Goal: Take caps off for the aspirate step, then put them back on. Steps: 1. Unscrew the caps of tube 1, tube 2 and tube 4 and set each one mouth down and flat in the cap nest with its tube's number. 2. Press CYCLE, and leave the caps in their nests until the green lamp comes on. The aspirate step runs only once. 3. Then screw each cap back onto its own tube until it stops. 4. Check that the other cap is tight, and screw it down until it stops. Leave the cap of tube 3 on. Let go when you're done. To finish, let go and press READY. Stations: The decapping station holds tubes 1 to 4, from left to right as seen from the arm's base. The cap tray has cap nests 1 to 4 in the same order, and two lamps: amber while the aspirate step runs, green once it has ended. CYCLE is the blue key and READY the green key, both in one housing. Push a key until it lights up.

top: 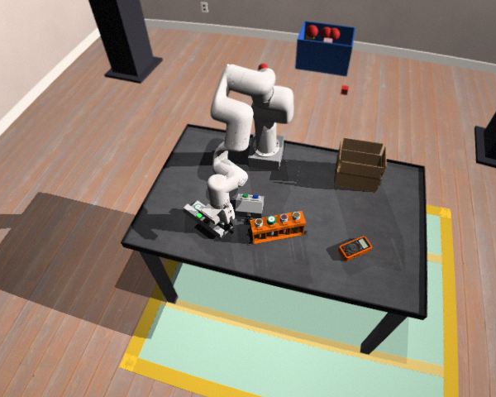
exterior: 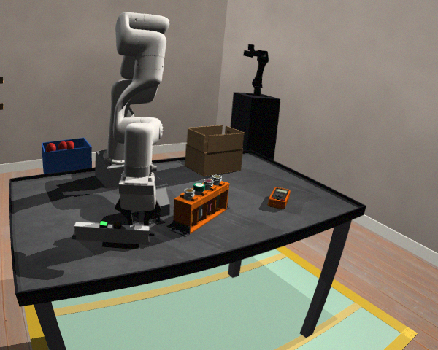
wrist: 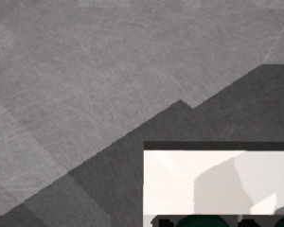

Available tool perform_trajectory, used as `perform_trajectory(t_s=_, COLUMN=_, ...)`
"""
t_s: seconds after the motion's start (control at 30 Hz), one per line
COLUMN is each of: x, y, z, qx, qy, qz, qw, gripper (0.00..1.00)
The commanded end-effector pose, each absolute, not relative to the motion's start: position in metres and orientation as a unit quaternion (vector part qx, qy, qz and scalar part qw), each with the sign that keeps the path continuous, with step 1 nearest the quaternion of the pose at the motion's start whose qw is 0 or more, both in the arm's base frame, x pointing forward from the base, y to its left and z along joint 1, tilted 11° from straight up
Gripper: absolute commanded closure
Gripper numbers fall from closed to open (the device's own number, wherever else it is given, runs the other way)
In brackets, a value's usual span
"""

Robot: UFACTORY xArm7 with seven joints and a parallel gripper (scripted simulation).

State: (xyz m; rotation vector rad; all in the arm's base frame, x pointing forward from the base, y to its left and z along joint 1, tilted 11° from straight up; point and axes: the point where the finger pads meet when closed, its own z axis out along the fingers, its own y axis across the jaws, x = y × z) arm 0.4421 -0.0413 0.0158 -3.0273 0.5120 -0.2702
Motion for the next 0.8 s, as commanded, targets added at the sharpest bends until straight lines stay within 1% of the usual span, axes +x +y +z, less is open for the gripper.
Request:
perform_trajectory(t_s=0.0, x=0.443, y=-0.041, z=0.017, qx=-0.982, qy=0.166, qz=-0.089, qw=0.030, gripper=1.00)
perform_trajectory(t_s=0.27, x=0.443, y=-0.041, z=0.017, qx=-0.982, qy=0.166, qz=-0.089, qw=0.030, gripper=1.00)
perform_trajectory(t_s=0.77, x=0.431, y=-0.043, z=0.081, qx=-0.982, qy=0.166, qz=-0.089, qw=0.030, gripper=1.00)
